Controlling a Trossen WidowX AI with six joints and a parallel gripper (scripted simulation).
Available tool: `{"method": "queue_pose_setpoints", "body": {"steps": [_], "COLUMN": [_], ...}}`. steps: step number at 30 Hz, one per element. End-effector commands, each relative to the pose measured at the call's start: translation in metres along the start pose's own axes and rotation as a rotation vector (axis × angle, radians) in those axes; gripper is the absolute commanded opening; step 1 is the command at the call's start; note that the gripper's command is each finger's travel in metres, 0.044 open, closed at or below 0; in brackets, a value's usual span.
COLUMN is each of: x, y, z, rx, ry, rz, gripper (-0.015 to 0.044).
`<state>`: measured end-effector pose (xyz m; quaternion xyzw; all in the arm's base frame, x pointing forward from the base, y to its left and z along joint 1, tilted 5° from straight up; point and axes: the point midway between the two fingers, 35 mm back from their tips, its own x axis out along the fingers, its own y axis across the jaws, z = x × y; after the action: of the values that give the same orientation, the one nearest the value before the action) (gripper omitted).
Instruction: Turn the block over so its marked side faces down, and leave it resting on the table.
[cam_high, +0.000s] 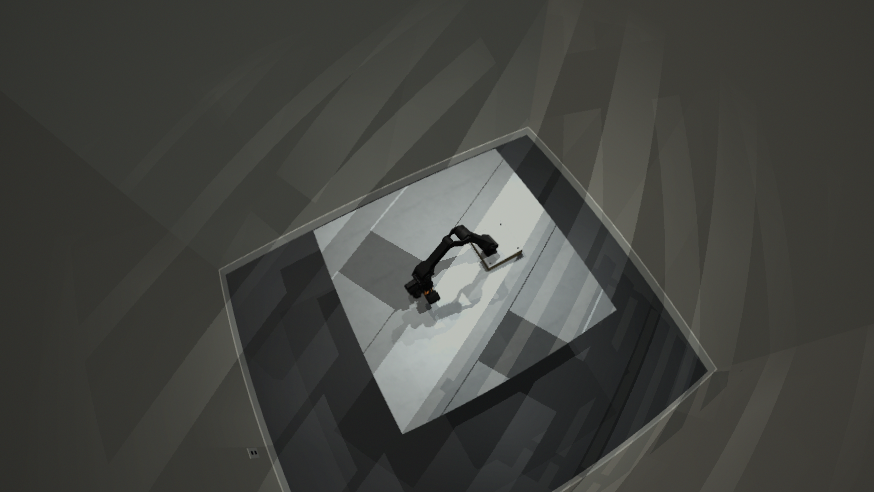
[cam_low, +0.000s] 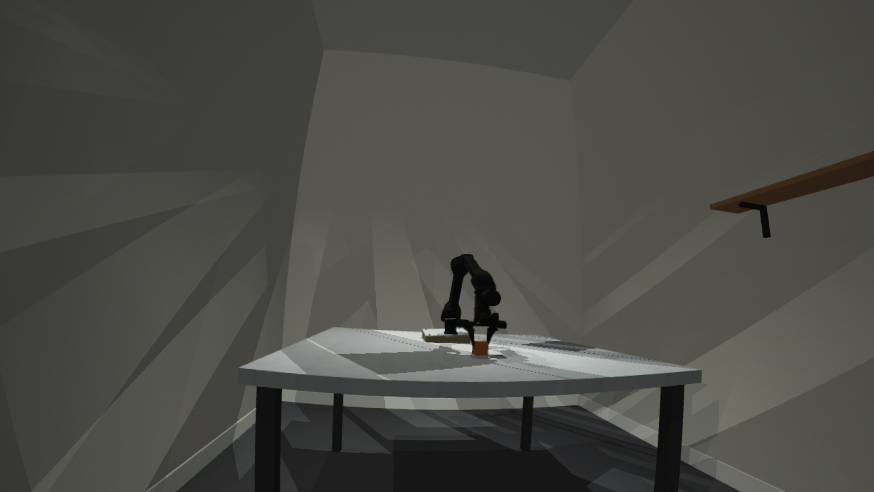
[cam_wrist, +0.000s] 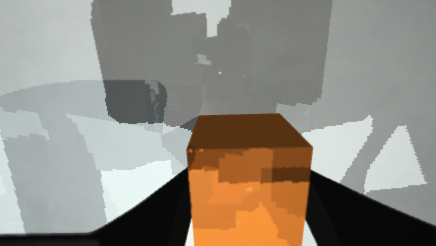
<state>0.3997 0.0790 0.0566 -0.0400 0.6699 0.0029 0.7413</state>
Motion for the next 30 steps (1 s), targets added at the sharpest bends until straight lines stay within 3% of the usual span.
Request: {"method": "queue_pose_setpoints", "body": {"steps": [1, 5, 14, 30], "x": [-0.008, -0.029, -0.029, -0.022], "y": [0.0, 0.0, 0.0, 0.002], "z": [0.0, 0.0, 0.001, 0.004], "rx": [-0.003, -0.003, -0.004, -0.009], "ry": [0.0, 0.0, -0.009, -0.232], "rz": [0.002, 0.002, 0.002, 0.002], "gripper": [0.0005, 0.0, 0.0, 0.0]}}
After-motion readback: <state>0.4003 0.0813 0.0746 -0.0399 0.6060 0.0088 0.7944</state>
